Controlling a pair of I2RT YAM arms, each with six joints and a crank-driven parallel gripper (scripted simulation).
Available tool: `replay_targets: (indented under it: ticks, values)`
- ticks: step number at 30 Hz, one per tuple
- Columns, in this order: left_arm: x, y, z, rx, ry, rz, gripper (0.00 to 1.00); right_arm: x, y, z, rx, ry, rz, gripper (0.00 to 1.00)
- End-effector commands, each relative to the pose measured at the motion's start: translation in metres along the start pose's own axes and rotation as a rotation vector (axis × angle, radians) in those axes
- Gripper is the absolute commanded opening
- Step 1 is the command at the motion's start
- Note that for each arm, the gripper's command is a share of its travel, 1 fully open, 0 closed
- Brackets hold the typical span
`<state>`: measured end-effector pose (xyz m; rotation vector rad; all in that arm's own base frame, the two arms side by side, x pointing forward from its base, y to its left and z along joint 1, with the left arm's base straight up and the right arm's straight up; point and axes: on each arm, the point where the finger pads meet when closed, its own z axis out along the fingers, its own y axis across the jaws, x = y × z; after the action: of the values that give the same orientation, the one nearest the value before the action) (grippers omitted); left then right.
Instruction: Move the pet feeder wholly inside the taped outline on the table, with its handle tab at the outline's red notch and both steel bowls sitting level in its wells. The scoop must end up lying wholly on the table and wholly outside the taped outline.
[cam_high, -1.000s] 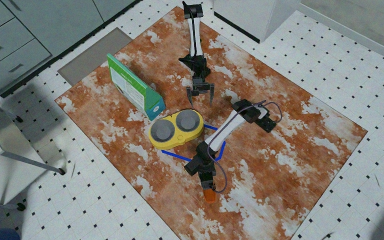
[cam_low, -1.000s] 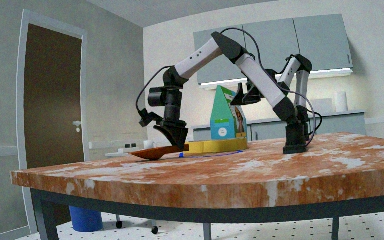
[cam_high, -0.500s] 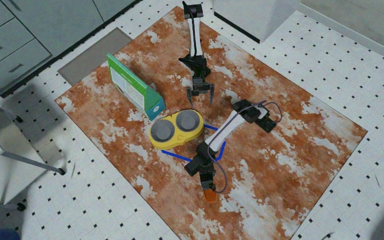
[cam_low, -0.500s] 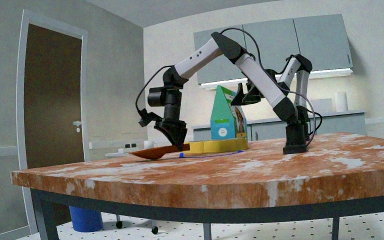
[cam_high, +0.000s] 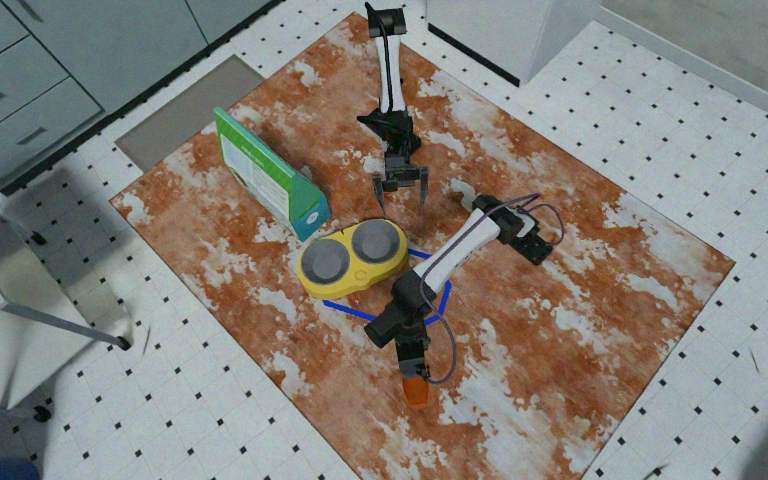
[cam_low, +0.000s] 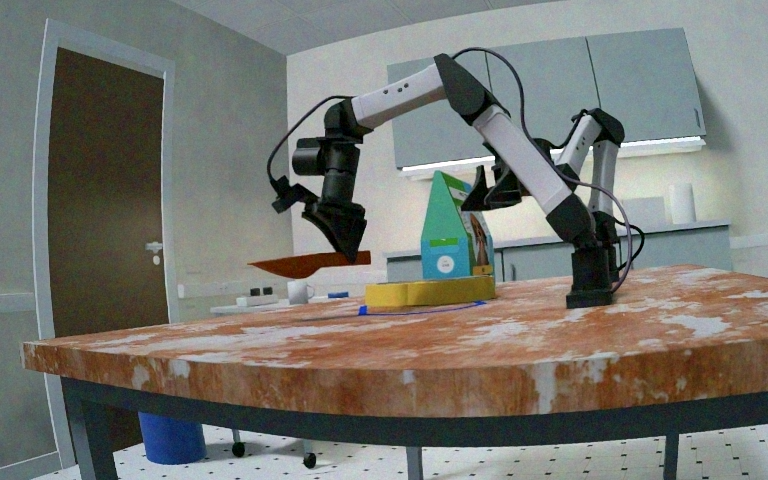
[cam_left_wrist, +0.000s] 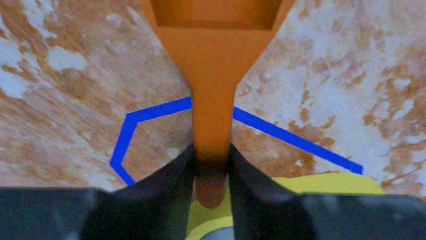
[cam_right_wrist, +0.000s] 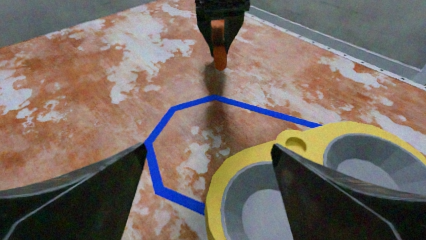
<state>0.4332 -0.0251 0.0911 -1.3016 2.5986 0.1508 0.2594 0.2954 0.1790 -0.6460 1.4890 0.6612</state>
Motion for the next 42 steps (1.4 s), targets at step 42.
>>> replay_targets:
  ticks: [42]
  values:
    - [-0.058,0.057,0.048,0.380,-0.026,1.498,0.18,-0.034,0.028,0.053,-0.105,-0.121,0.008,1.00]
